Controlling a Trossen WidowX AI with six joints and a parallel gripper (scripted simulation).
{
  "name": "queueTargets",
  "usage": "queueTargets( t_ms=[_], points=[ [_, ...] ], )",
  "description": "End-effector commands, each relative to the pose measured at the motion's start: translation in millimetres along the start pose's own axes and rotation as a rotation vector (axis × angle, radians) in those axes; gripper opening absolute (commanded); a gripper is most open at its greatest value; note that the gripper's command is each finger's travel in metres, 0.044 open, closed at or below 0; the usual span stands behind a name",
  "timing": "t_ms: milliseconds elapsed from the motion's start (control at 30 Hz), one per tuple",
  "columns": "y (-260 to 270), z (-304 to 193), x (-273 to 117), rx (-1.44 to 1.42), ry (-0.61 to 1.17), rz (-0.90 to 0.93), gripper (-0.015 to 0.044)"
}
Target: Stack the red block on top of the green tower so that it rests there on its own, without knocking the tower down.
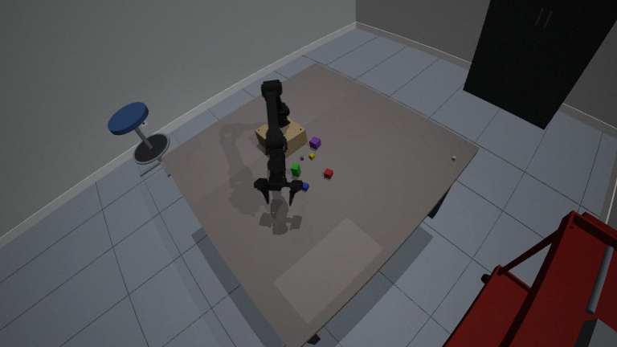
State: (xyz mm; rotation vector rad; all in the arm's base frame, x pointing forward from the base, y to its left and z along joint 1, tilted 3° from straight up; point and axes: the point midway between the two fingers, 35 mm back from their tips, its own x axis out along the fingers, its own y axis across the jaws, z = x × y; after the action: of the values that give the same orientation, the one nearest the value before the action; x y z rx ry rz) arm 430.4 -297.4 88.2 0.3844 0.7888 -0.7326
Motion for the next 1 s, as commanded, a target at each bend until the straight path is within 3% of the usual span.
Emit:
queueTargets(
  t_ms=[0,333,633,967],
  points=[
    [43,-29,-9,-0.198,0.108,0.07,0.044],
    [135,-129,-58,-0.763,0.404,0.277,0.044],
    [169,-206,-117,-1.174,0.604,0.452,0.044],
    [169,-225,-100,-1.181,0.608,0.456,0.044]
  ],
)
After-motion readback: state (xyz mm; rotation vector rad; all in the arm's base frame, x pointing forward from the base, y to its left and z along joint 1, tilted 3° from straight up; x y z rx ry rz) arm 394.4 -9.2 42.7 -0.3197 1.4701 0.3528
